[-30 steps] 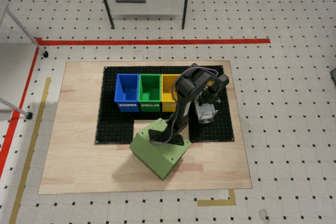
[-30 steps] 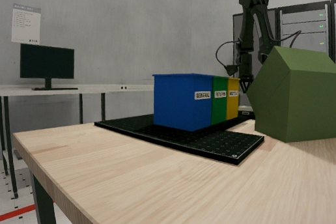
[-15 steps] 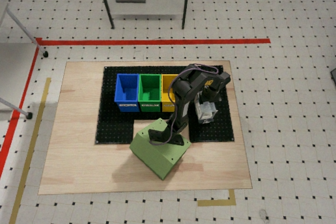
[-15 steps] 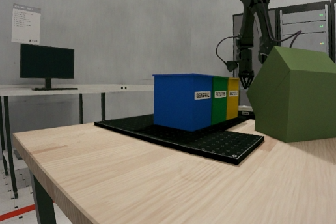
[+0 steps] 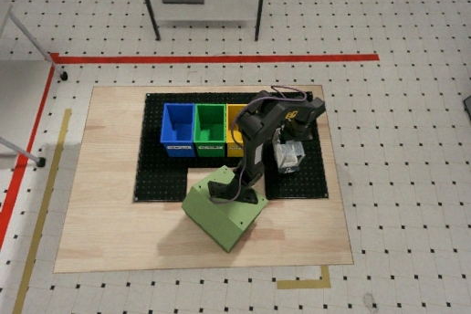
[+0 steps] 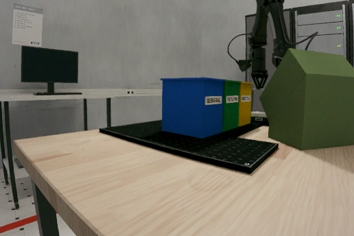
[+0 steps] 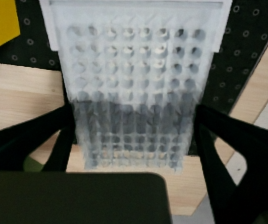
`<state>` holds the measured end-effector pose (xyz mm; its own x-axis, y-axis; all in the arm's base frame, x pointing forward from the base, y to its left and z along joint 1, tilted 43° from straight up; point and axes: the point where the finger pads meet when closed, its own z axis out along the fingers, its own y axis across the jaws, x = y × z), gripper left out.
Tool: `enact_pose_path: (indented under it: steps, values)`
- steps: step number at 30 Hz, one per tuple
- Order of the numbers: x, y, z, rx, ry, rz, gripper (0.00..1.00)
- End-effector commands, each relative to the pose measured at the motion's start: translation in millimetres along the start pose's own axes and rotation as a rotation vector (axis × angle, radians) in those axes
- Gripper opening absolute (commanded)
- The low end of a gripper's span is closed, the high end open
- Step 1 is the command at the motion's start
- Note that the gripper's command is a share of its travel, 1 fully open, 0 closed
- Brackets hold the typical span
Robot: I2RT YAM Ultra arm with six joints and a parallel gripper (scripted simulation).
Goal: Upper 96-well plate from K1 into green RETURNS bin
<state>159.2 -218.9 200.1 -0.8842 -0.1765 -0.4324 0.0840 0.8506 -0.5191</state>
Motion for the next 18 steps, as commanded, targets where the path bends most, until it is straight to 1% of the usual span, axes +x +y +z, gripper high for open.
enact_pose_path:
  steps: [1, 3, 18]
  values:
    - [-5, -7, -21.0, 0.028, -0.028, 0.001, 0.0]
    - [-5, -7, -21.0, 0.028, -0.028, 0.001, 0.0]
    - [-5, -6, -46.2, 0.029, -0.028, 0.001, 0.0]
